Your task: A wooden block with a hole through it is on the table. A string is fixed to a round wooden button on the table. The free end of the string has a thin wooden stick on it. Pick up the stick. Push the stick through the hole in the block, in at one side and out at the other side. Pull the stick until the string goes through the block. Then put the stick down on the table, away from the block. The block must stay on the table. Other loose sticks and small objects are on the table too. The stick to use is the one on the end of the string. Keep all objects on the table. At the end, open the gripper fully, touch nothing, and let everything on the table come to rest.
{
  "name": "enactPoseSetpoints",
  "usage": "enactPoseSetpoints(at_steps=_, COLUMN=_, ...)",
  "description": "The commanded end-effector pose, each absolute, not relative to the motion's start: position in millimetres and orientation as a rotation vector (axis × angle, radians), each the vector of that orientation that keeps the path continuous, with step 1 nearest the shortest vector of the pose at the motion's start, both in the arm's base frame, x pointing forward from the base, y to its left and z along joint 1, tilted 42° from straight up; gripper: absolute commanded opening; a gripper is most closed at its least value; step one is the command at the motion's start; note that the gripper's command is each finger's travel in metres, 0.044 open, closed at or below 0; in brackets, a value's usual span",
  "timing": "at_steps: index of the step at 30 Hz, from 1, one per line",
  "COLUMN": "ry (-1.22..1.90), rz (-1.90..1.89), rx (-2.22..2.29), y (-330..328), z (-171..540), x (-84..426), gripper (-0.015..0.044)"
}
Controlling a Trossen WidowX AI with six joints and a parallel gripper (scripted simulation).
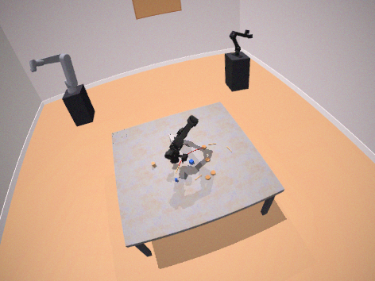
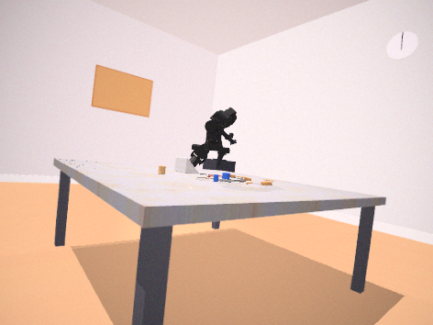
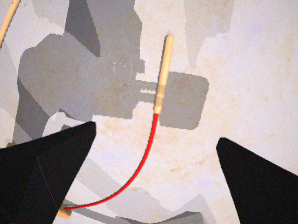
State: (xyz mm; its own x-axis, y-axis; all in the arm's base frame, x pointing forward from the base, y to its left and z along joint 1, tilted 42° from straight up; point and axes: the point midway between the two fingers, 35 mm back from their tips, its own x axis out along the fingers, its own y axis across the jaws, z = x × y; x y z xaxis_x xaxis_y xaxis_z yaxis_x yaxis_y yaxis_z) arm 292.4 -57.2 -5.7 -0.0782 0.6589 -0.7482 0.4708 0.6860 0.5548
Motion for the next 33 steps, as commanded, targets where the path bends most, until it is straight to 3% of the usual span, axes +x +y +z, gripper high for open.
enactPoseSetpoints(at_steps=1, ry=1.722, rz=0.171, rx=0.927, y=-59.2, z=-5.7, x=294.3, gripper=0.0414)
enactPoseSetpoints(at_steps=12, ry=1.722, rz=0.171, rx=0.927, y=-59.2, z=-5.7, x=294.3, gripper=0.0125)
enactPoseSetpoints(at_steps=33, ry=1.722, rz=0.171, rx=0.928, y=-47.2, z=-20.3, x=294.2, gripper=0.0122)
